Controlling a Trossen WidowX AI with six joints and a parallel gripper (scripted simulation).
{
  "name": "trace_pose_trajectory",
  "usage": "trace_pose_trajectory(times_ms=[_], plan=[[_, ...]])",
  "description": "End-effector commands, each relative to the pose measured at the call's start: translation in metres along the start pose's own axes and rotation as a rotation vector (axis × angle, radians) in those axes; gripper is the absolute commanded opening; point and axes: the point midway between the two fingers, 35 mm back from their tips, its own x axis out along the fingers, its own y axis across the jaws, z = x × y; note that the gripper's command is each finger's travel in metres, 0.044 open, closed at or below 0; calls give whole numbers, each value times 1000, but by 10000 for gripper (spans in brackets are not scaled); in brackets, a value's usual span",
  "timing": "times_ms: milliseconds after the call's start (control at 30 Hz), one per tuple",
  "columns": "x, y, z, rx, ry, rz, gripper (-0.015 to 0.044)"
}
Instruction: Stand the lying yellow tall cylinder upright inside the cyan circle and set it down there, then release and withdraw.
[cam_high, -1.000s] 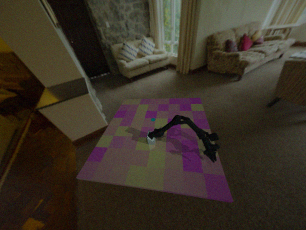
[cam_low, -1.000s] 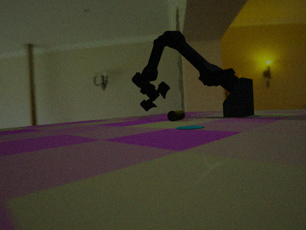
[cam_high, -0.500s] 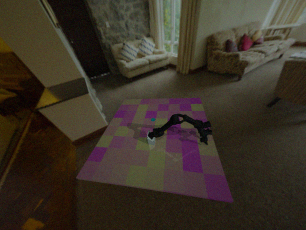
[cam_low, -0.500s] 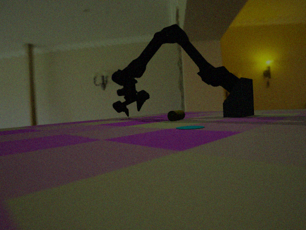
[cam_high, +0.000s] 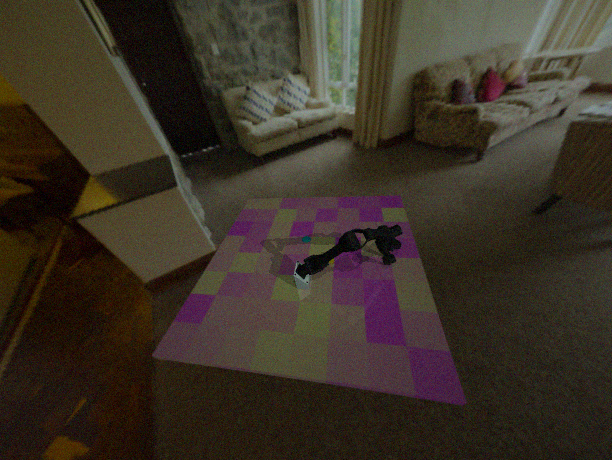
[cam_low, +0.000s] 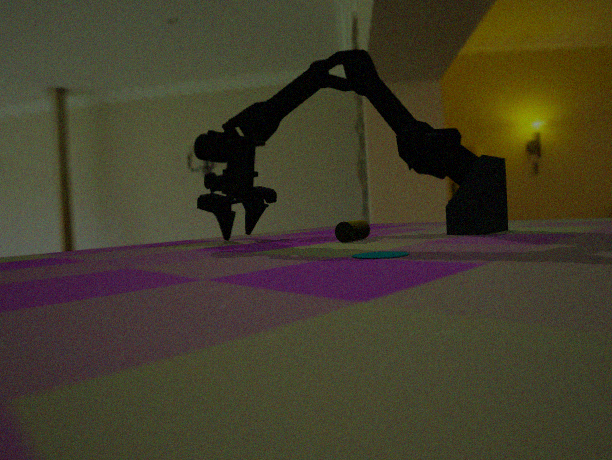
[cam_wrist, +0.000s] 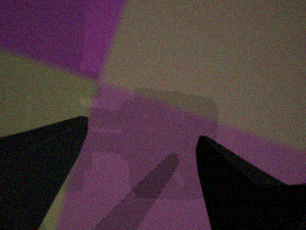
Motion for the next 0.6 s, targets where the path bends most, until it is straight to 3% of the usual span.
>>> trace_pose_trajectory(times_ms=[0,567], plan=[[-11,28,-27,-95,62,56,309],[-97,104,-159,-679,261,284,309]])
